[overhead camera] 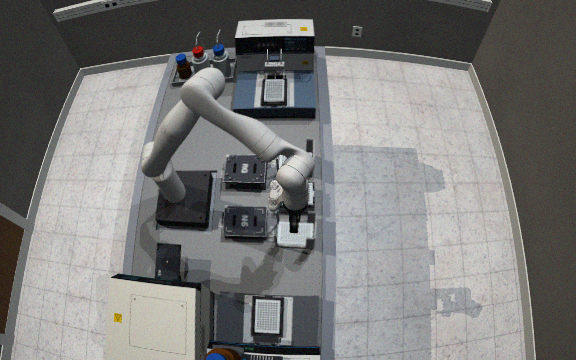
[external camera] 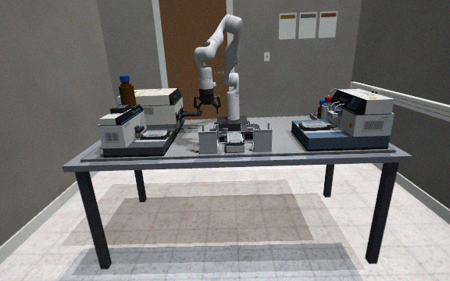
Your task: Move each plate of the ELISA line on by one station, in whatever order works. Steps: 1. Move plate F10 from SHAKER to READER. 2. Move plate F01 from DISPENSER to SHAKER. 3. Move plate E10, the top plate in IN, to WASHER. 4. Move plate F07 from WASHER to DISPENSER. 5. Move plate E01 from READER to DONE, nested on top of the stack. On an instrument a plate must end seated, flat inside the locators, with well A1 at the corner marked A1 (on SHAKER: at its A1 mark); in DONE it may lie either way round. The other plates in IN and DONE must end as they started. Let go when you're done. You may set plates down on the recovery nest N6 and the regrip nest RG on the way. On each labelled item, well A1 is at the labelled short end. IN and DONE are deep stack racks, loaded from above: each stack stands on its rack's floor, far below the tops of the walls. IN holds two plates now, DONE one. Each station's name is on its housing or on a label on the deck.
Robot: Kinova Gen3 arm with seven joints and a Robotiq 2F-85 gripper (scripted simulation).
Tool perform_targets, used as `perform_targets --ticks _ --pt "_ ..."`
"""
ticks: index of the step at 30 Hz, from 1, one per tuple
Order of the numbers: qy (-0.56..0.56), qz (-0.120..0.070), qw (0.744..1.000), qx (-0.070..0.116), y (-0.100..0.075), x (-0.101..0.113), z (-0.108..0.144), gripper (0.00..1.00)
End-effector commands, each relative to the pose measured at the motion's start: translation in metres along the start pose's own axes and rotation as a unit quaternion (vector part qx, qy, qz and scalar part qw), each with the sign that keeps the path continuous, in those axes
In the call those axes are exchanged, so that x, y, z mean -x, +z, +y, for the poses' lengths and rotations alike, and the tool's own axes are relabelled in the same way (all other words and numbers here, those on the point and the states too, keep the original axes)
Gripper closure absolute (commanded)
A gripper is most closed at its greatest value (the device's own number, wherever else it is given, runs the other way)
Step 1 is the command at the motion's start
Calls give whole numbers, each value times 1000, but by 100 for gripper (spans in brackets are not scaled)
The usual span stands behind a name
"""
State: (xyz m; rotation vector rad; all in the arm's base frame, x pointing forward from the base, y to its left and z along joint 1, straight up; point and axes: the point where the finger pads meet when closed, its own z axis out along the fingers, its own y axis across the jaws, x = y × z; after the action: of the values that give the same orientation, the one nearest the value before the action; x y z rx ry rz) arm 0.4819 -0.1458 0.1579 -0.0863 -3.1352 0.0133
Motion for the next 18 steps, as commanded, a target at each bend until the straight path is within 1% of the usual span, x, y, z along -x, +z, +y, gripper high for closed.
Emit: perform_targets --ticks 1,6,18 --pt "1 -1 1000 -1 -9 1 0 0" --pt "0 -2 1000 -1 -15 1 0 0" --pt "-1 -2 1000 0 -12 1 0 0"
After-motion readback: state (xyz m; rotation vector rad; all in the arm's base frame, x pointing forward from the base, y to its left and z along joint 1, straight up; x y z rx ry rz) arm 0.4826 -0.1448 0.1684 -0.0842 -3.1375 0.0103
